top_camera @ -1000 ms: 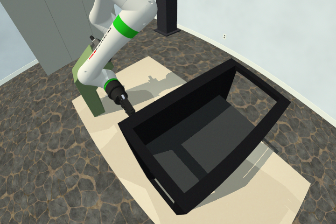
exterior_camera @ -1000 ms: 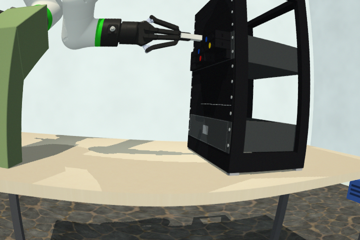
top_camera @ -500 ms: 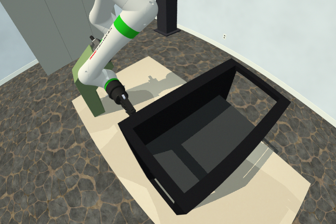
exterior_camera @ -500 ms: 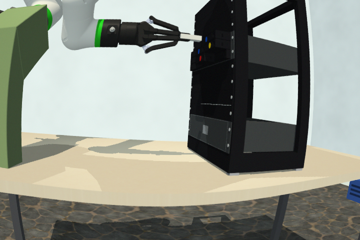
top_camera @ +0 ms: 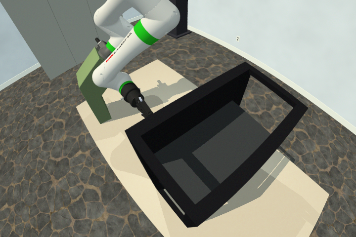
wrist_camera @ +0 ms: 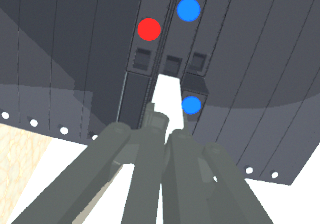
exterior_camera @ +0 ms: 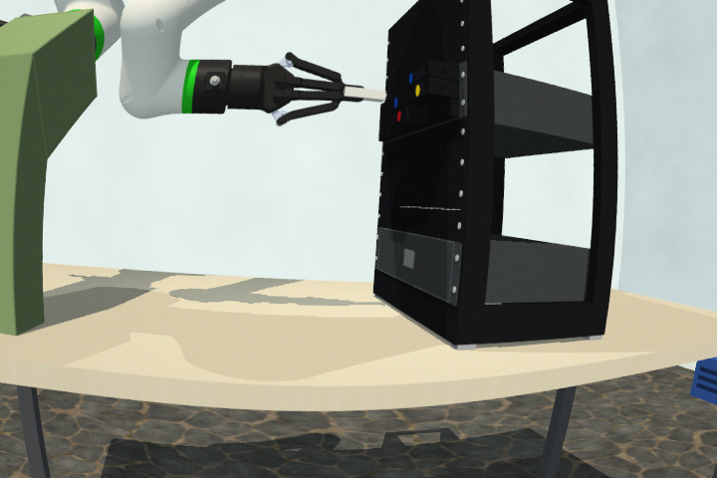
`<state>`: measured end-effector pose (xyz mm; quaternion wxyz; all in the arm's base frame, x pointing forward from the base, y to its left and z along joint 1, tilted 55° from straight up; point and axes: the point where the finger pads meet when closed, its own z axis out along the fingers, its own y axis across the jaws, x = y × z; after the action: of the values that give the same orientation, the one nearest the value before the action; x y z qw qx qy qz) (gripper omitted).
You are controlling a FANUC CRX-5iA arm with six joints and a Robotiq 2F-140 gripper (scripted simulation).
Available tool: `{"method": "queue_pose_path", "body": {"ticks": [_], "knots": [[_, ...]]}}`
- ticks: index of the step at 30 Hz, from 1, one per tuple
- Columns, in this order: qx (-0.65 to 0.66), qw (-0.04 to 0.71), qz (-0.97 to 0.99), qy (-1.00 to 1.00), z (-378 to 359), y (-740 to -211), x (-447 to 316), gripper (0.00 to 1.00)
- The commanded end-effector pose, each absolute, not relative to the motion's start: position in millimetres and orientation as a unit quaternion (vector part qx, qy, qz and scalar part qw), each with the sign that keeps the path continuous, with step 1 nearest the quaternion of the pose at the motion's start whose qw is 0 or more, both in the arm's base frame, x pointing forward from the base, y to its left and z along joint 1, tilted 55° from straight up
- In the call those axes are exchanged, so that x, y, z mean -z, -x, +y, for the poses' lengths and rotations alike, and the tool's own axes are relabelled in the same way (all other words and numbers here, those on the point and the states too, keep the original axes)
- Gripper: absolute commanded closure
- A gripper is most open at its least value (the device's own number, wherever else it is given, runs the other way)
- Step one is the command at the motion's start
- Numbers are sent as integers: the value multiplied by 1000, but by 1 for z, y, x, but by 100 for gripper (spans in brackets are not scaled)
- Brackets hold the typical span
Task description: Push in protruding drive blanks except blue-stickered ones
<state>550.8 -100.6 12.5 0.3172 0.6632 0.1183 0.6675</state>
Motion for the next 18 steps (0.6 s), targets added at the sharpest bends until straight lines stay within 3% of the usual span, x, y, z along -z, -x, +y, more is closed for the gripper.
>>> {"method": "queue_pose_path", "body": {"ticks": [1,18], "knots": [[-667,318,116,-664,-79,-551,-23,100],[-667,318,116,-664,-52,-552,-36,100]]}}
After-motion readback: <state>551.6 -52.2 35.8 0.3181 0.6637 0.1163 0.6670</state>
